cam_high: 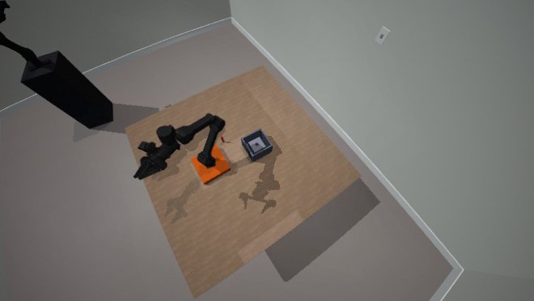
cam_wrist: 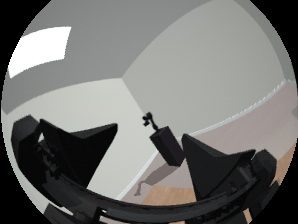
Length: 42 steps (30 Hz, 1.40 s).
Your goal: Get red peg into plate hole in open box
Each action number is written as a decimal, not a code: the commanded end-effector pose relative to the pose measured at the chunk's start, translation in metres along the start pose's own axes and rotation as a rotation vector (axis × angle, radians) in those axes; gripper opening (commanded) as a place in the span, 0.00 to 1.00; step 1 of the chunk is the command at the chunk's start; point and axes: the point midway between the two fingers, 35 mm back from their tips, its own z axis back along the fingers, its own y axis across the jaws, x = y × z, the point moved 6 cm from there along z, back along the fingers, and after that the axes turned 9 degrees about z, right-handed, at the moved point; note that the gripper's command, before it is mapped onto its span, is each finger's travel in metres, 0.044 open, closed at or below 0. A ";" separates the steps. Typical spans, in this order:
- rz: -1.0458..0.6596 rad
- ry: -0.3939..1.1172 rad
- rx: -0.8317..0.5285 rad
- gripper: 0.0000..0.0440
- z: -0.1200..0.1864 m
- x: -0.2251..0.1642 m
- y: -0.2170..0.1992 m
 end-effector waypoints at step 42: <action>-0.013 1.281 0.299 1.00 0.156 -0.197 0.061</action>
